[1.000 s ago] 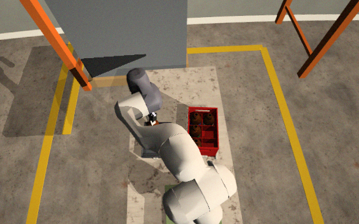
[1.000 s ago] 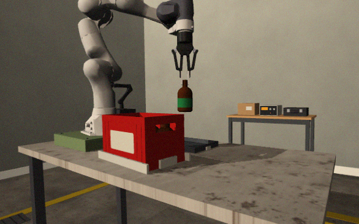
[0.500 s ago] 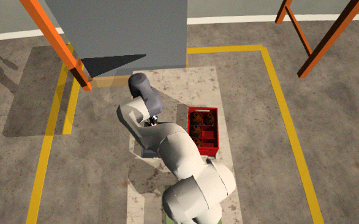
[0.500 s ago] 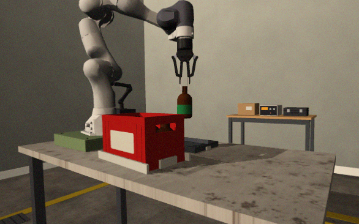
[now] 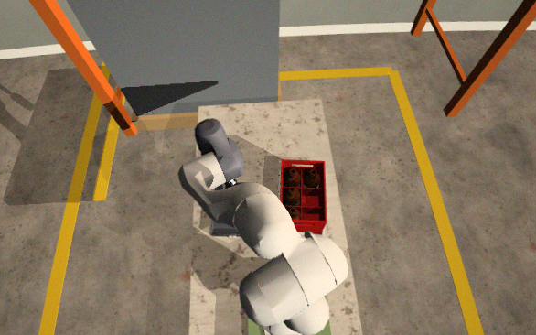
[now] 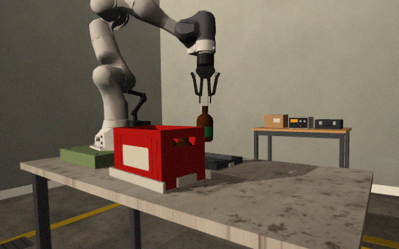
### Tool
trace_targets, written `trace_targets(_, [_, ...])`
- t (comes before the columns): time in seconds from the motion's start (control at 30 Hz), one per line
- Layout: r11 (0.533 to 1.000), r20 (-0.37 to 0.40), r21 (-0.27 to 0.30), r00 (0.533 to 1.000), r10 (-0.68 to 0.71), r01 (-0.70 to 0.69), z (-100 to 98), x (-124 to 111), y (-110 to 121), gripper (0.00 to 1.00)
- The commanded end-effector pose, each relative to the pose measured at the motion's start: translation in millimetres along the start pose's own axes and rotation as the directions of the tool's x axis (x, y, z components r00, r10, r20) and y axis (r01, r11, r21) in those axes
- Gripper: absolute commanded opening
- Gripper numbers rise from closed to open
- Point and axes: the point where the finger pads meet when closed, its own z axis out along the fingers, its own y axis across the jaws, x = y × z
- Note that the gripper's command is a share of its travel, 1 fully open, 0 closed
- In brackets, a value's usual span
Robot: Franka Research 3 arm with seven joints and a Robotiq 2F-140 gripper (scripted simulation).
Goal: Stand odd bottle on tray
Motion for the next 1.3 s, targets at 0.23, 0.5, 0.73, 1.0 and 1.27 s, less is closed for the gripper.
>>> trace_targets(0.23, [1.000, 0.005, -0.024, 1.000, 0.004, -0.004, 27.2, -1, 9, 0.10])
trace_targets(0.5, [1.000, 0.005, -0.024, 1.000, 0.004, -0.004, 42.3, -1, 10, 0.10])
trace_targets(0.73, [1.000, 0.005, -0.024, 1.000, 0.004, -0.004, 55.7, -1, 10, 0.10])
trace_targets(1.0, [1.000, 0.005, -0.024, 1.000, 0.004, -0.004, 64.1, -1, 10, 0.10])
trace_targets(1.27, [1.000, 0.005, -0.024, 1.000, 0.004, -0.004, 67.9, -1, 11, 0.10])
